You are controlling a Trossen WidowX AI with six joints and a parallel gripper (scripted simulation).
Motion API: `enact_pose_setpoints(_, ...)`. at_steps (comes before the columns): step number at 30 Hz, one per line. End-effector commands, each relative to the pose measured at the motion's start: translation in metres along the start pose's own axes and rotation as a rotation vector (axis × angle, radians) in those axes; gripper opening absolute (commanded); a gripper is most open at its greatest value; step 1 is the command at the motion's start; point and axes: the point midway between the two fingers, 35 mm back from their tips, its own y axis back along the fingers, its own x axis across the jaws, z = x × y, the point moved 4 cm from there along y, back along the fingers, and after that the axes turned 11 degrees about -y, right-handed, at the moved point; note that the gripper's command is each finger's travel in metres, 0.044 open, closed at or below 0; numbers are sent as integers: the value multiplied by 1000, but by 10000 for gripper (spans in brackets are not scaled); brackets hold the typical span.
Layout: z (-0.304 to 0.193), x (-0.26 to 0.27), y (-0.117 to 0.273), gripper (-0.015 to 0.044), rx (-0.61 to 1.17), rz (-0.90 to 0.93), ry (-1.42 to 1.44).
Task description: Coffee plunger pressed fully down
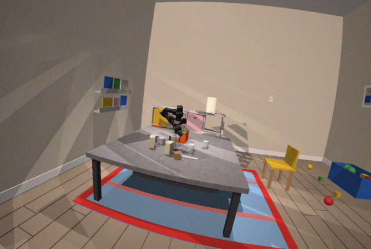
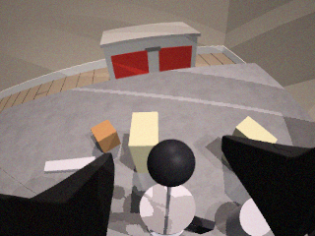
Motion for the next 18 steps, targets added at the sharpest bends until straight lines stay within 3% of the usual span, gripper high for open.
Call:
enact_pose_setpoints(1, 0, 0, 0, 256, 0, 3, 5)
enact_pose_setpoints(6, 0, 0, 0, 125, 0, 3, 5)
enact_pose_setpoints(18, -2, 0, -1, 116, 1, 3, 4)
